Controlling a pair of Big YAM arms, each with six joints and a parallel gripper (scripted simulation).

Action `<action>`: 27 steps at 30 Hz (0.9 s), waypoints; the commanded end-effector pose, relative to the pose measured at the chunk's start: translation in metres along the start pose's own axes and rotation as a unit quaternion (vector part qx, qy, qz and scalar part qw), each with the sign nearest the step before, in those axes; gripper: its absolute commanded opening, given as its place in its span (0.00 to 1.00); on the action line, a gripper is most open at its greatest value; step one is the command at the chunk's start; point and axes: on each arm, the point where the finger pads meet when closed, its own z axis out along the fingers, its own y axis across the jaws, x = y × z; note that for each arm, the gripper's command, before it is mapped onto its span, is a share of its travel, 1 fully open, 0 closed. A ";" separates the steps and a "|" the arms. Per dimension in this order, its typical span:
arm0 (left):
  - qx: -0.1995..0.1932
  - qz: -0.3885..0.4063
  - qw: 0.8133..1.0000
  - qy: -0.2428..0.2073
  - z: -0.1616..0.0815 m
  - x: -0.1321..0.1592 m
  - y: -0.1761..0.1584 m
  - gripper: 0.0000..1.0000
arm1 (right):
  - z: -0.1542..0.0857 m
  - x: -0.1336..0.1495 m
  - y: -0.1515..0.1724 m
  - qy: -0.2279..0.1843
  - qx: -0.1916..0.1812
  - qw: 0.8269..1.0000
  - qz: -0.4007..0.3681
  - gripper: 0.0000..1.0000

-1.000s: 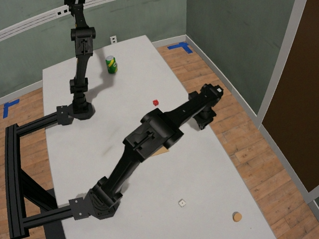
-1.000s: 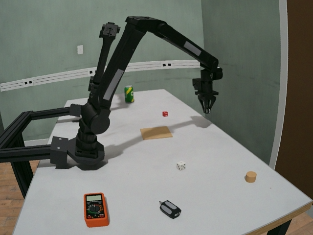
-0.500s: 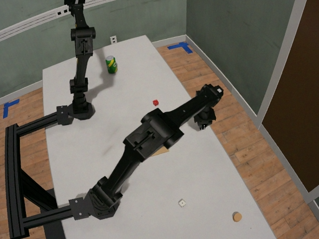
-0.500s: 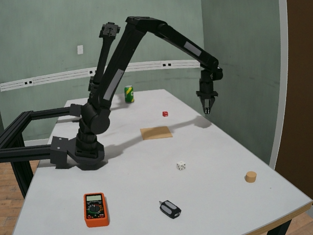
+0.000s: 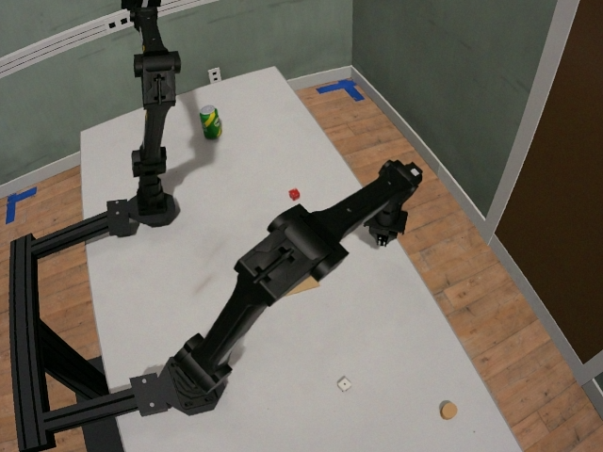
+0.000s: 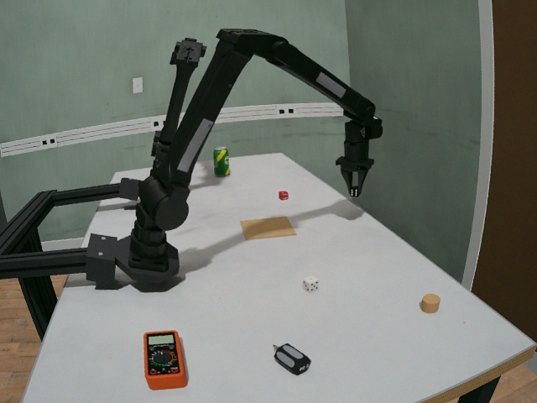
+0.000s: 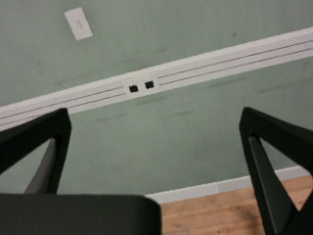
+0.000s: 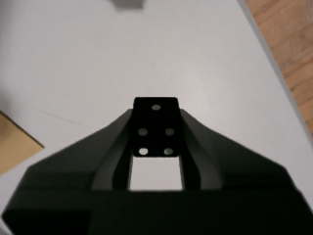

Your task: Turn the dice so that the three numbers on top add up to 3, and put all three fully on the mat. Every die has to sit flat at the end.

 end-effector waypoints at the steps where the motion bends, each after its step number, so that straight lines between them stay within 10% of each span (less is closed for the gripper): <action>1: -0.008 0.008 1.000 -0.002 -0.005 -0.005 0.006 1.00 | -0.006 -0.016 -0.020 -0.017 0.009 0.995 0.095 0.20; 27: -0.008 0.008 1.000 -0.002 -0.005 -0.005 0.006 1.00 | 0.001 -0.002 -0.010 -0.015 0.006 0.953 0.303 0.20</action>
